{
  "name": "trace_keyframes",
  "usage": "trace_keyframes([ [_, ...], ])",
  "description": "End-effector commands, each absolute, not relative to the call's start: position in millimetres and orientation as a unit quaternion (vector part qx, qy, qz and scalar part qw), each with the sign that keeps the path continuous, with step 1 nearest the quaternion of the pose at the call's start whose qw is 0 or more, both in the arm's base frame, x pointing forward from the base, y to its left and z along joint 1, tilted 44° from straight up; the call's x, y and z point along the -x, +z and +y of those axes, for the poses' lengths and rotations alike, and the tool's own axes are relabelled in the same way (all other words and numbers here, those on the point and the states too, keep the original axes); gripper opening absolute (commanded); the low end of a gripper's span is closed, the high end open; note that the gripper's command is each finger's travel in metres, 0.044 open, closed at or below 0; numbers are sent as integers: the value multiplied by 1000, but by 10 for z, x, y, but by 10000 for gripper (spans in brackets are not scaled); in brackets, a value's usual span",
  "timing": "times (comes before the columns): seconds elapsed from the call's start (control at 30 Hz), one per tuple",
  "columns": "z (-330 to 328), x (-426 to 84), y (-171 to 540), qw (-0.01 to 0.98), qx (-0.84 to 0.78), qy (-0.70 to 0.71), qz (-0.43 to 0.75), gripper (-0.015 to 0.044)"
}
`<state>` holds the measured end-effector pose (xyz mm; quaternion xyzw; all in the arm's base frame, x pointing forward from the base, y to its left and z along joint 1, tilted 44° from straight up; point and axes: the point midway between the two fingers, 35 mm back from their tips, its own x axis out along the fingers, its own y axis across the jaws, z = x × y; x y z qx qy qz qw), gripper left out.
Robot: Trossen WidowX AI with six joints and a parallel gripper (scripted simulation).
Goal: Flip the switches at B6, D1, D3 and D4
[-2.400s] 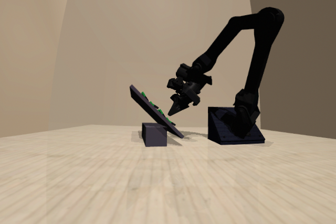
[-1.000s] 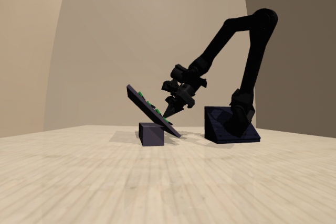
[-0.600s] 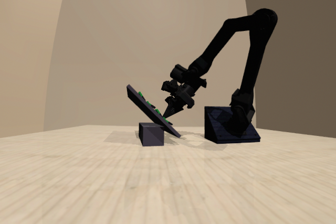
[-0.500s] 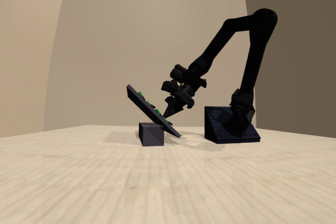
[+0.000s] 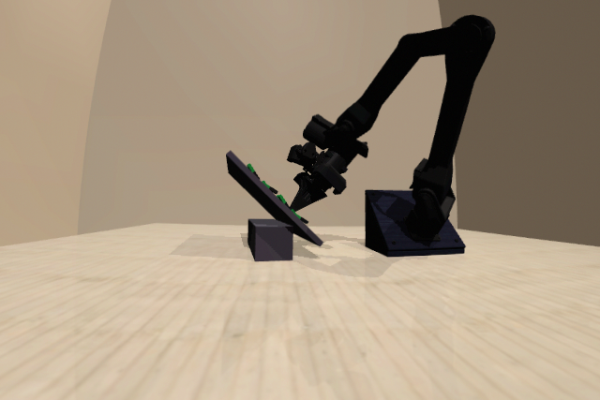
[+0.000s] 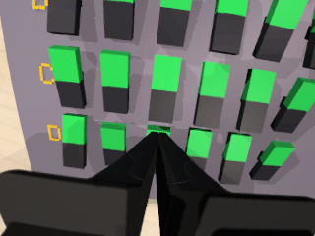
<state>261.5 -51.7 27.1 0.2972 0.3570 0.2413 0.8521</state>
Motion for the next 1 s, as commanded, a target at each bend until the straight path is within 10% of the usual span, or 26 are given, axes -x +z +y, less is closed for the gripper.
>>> trace_keyframes([
  [0.0,-503,-2608,256,850,-300,240,359,0],
  [0.97,-1015,-2094,250,855,-302,235,350,0],
])
